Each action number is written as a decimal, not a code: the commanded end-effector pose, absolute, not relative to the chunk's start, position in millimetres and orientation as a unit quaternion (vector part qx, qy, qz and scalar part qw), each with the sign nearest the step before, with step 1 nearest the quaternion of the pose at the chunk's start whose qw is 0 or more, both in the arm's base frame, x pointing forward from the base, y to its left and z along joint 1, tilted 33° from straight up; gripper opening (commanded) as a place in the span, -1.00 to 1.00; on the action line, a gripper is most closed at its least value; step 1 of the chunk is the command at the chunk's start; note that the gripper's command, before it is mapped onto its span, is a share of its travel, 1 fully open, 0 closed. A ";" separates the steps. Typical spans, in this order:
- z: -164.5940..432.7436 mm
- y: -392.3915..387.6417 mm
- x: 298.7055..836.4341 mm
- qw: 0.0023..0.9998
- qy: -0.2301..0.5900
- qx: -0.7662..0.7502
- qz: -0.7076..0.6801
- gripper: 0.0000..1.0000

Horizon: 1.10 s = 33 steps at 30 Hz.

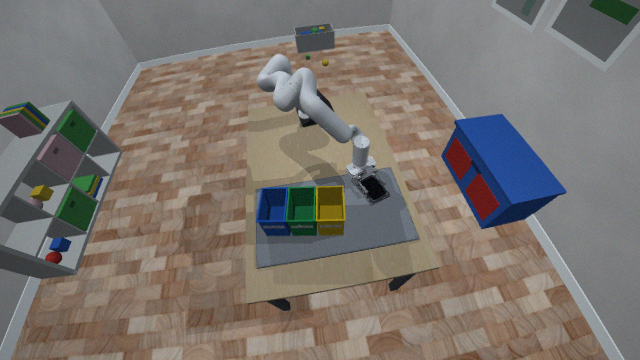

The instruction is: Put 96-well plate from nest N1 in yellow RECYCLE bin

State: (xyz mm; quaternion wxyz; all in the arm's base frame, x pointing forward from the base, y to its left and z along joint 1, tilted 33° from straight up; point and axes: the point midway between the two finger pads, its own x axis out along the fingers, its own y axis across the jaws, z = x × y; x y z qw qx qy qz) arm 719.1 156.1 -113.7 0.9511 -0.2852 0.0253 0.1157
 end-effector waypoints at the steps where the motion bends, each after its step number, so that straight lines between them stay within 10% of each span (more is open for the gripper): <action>1: -115.2 155.3 719.9 0.951 0.024 -0.285 0.116 -0.25; 29: -119.7 152.4 720.0 0.951 0.024 -0.285 0.116 -0.25; 30: -119.7 152.4 720.0 0.951 0.024 -0.285 0.116 -1.00; 33: -119.7 152.4 720.0 0.951 0.024 -0.285 0.116 -1.00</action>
